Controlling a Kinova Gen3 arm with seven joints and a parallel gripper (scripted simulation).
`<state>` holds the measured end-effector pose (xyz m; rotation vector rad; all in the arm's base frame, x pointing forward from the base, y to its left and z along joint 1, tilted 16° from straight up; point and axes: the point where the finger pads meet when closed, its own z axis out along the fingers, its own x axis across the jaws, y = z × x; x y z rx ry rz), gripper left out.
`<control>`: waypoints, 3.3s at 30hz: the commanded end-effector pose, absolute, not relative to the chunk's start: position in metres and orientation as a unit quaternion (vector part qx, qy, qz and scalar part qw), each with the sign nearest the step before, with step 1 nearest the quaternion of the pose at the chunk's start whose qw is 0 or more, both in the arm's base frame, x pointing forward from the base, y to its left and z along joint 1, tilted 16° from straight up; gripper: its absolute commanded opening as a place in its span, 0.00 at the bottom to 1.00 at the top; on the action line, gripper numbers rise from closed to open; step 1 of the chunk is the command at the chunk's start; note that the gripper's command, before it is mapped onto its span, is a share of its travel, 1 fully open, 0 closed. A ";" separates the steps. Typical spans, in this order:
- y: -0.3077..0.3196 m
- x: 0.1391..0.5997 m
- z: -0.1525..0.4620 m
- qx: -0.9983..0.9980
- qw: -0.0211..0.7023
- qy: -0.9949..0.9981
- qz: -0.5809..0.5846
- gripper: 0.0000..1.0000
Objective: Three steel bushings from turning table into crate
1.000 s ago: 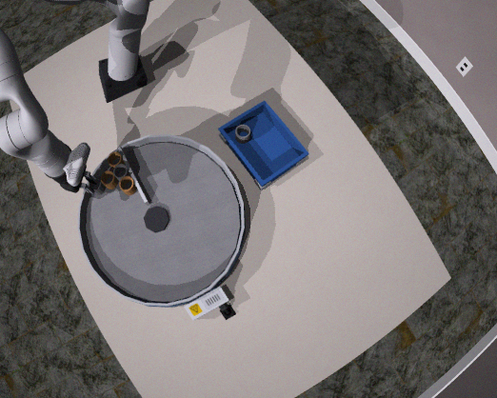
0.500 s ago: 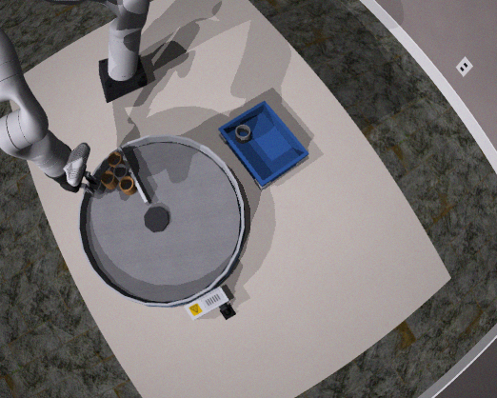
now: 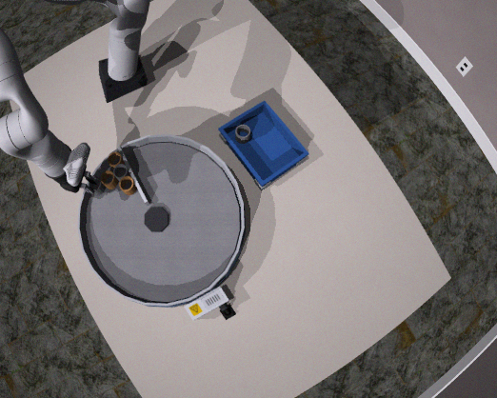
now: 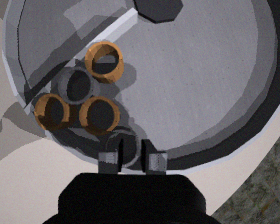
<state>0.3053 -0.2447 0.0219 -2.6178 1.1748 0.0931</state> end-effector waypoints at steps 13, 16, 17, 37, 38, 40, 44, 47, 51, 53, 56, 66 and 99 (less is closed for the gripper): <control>-0.246 0.306 0.021 -0.903 0.133 0.407 0.030 0.45; -0.246 0.306 0.021 -0.903 0.133 0.407 0.030 0.45; -0.246 0.306 0.021 -0.903 0.133 0.407 0.030 0.45; -0.246 0.306 0.021 -0.903 0.133 0.407 0.030 0.45; -0.246 0.306 0.021 -0.903 0.133 0.407 0.030 0.45; -0.246 0.306 0.021 -0.903 0.133 0.407 0.030 0.45; -0.246 0.306 0.022 -0.903 0.134 0.406 0.031 0.45; -0.246 0.306 0.021 -0.903 0.133 0.407 0.030 0.45; -0.246 0.306 0.021 -0.903 0.133 0.407 0.030 0.45; -0.246 0.306 0.021 -0.903 0.133 0.407 0.030 0.45; -0.246 0.306 0.021 -0.903 0.133 0.407 0.030 0.45; -0.260 0.303 0.075 -0.903 0.133 0.407 0.030 0.45; -0.260 0.303 0.073 -0.902 0.132 0.409 0.030 0.45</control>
